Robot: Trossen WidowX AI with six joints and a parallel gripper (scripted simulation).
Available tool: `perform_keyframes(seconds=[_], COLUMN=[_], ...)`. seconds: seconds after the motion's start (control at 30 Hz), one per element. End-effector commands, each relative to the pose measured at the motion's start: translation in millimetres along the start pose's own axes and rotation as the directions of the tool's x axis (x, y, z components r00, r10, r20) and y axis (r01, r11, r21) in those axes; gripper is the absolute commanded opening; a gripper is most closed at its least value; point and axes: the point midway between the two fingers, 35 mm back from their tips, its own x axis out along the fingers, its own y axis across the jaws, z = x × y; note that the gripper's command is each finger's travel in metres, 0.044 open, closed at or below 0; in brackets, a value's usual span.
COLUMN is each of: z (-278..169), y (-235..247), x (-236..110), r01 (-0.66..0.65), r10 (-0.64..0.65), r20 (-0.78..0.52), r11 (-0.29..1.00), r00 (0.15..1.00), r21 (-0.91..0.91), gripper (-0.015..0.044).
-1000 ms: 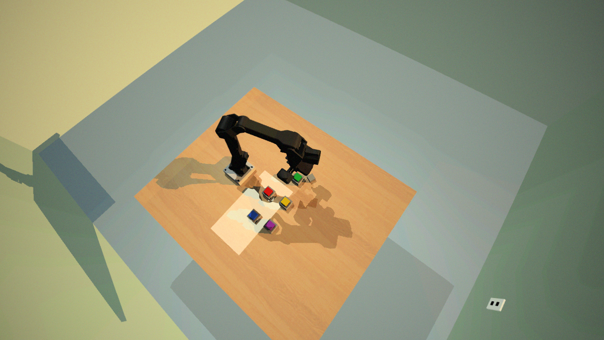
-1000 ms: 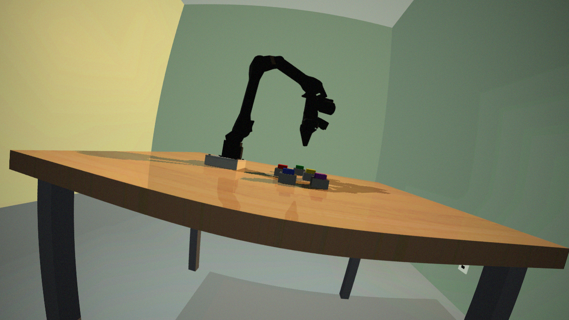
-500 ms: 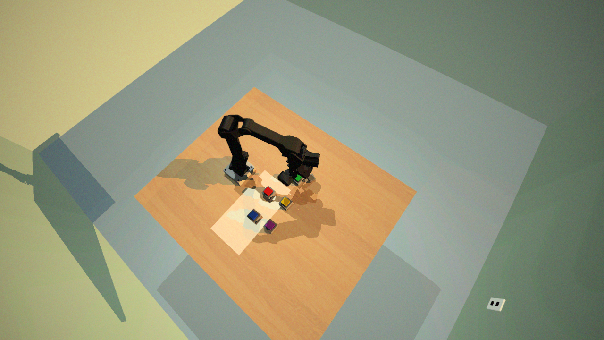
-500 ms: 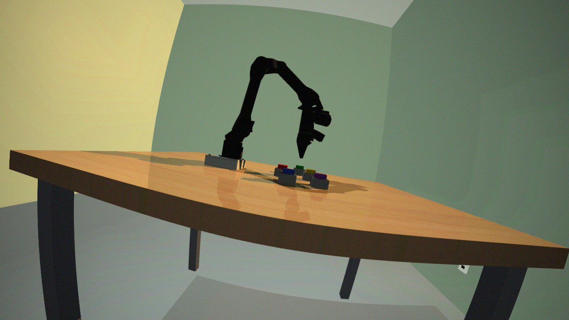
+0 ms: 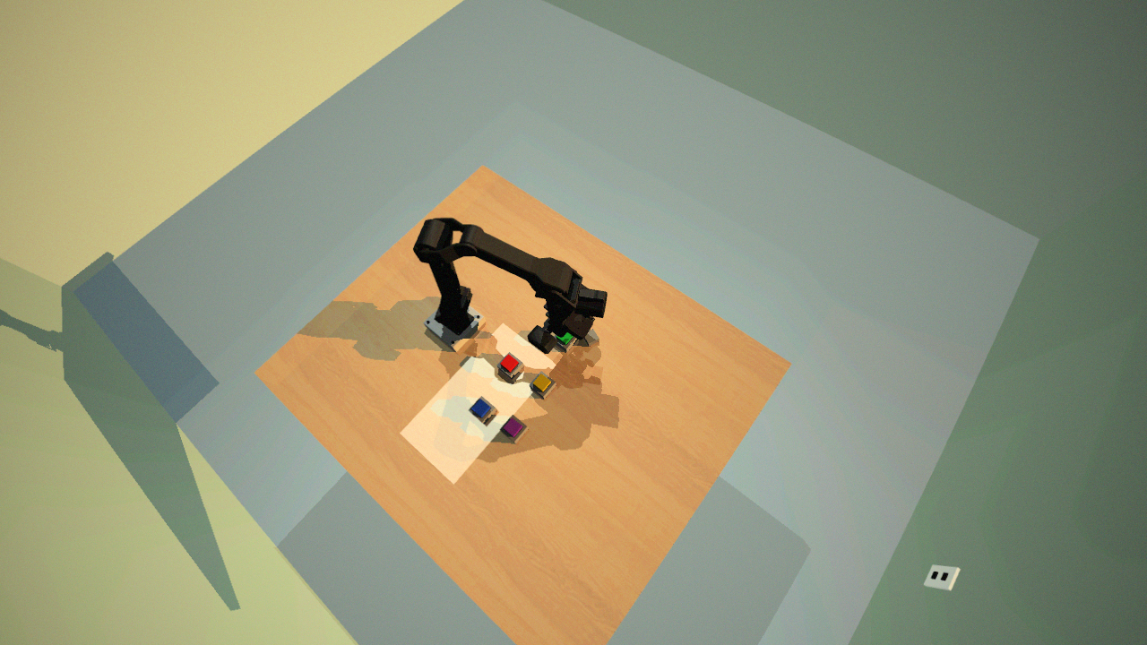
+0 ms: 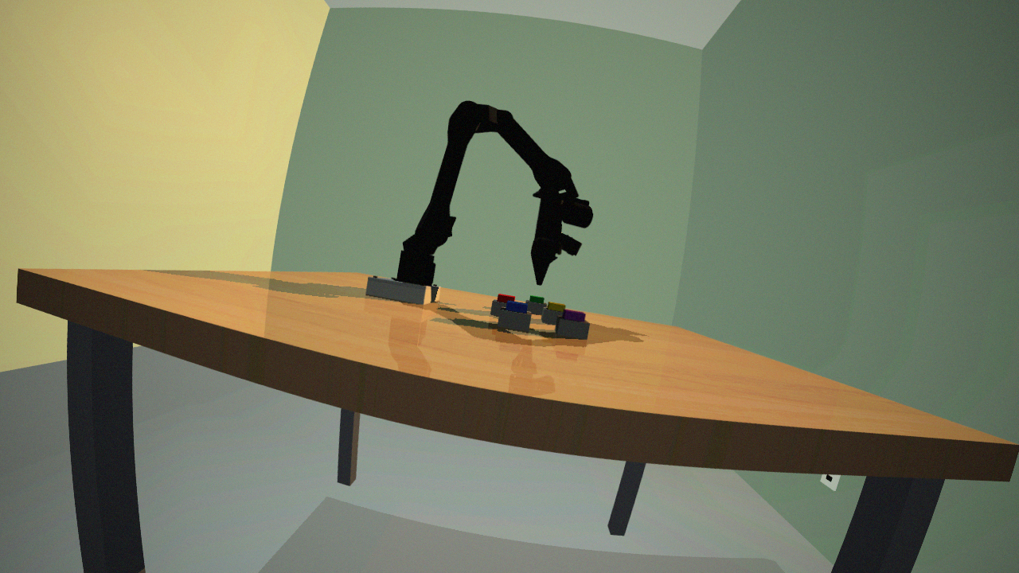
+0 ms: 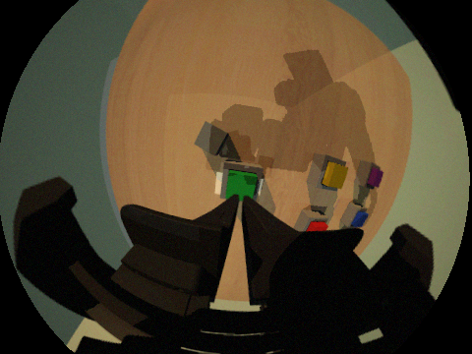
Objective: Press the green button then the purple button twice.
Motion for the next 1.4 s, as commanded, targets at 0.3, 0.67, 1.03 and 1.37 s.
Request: perform_keyframes(seconds=[0.3,0.67,1.03,1.37], z=[1,0,0,0], y=[-1,-1,-1,-1], x=[19,35,35,35], r01=[0.006,0.006,0.006,0.006], r10=[-0.006,-0.006,-0.006,-0.006], r20=[-0.002,-0.002,-0.002,-0.002], r11=[1.0,1.0,1.0,1.0], r00=[1.0,1.0,1.0,1.0], r21=[0.003,0.003,0.003,0.003], gripper=[0.002,0.002,0.002,0.002])
